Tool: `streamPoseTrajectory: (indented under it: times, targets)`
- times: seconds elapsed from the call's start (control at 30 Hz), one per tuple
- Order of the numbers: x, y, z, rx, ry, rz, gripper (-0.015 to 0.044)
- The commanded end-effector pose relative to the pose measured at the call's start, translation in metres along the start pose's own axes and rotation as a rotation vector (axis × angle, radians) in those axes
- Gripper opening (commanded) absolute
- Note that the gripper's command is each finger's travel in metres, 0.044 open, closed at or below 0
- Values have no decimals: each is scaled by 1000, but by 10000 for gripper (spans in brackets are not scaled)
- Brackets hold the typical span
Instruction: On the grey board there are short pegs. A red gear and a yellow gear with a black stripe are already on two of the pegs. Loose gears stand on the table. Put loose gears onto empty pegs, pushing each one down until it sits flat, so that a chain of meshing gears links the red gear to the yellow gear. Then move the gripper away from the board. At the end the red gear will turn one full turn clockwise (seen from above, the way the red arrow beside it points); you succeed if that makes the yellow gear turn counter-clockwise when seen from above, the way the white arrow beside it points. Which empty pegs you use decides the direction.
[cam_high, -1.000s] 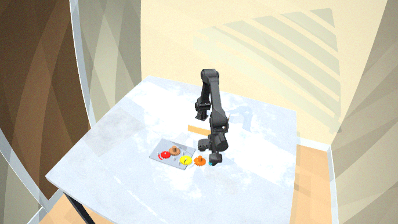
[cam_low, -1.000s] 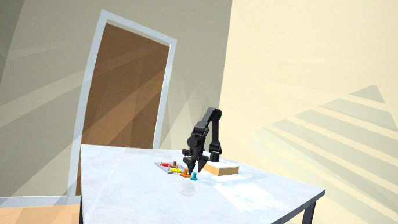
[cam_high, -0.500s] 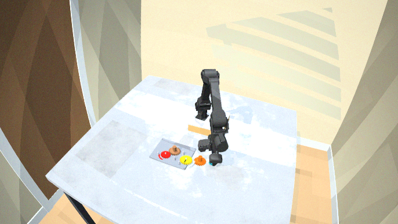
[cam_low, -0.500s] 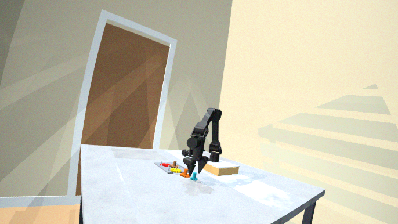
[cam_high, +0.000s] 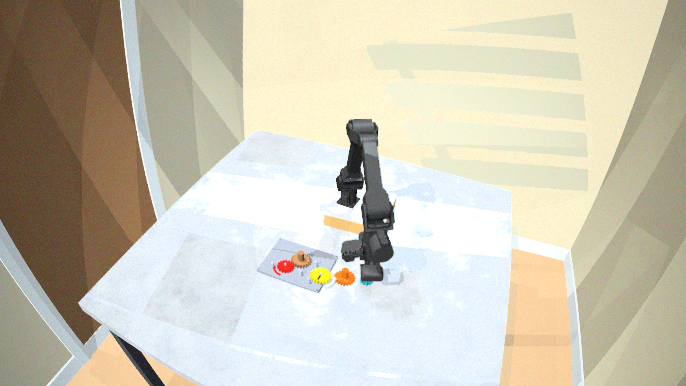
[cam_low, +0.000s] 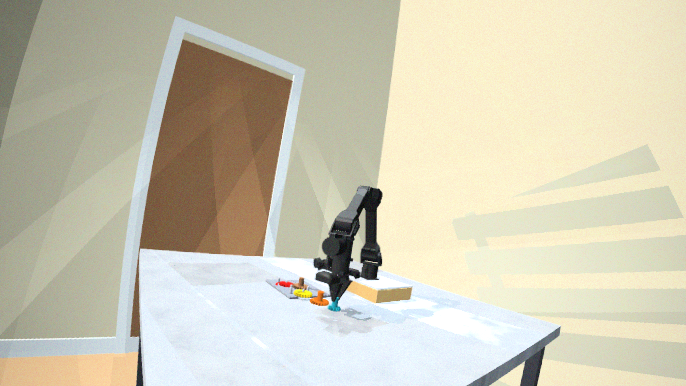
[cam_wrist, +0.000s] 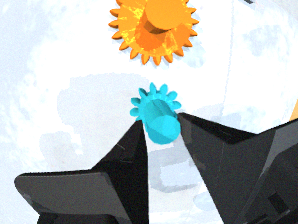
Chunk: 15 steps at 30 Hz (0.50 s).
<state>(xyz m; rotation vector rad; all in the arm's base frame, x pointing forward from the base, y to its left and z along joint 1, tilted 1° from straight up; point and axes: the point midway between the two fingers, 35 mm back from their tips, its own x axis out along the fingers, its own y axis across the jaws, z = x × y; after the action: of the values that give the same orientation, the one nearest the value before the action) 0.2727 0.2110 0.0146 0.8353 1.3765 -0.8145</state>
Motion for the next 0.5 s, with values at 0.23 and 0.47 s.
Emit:
streamPoseTrajectory:
  times: [0.23, 0.47]
  targets:
    - [1, 0, 0, 2, 1, -3, 0]
    - [-14, 3, -1, 2, 1, -3, 0]
